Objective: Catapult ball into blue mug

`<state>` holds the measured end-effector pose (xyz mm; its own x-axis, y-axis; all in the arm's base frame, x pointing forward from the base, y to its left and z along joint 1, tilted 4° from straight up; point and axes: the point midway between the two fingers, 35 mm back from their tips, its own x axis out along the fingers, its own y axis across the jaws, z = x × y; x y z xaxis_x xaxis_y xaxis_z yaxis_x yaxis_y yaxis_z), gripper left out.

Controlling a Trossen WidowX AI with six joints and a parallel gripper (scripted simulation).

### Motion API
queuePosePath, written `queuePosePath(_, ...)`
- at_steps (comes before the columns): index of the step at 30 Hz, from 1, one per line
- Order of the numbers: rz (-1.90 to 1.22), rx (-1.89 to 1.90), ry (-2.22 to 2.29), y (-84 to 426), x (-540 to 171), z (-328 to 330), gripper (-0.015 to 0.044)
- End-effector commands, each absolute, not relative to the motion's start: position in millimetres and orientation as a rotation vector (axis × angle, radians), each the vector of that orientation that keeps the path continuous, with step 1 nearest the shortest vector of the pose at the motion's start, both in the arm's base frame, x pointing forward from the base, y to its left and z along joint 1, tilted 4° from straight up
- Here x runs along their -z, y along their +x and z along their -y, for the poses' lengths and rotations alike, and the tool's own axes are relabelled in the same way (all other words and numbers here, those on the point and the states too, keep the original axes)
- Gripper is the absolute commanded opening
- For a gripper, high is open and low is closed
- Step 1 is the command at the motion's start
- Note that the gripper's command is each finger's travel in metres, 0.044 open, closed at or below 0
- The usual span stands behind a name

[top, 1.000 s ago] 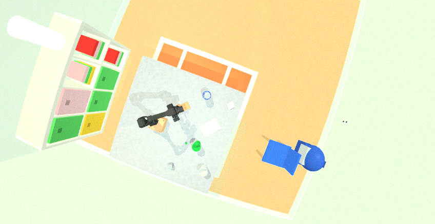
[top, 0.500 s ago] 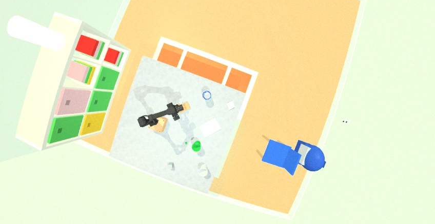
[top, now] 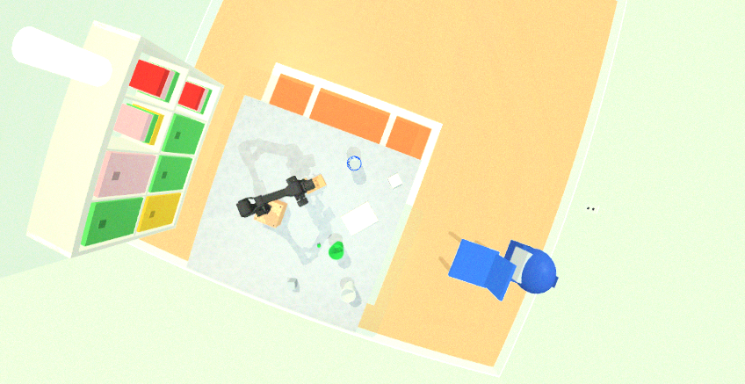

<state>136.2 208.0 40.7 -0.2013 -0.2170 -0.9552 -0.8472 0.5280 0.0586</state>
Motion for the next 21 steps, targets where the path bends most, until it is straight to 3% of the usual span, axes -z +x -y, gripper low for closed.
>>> queuePosePath(1,-1.711,-0.746,-0.902,136.3,-41.2,-208.0,0.0079)
queuePosePath(8,-1.71,-0.746,-0.901,136.7,-44.2,-208.3,0.0262)
queuePosePath(15,-1.673,-0.752,-0.874,138.5,-149.3,-199.0,0.044)
queuePosePath(21,-1.597,-0.775,-0.817,156.2,-138.3,-227.0,0.044)
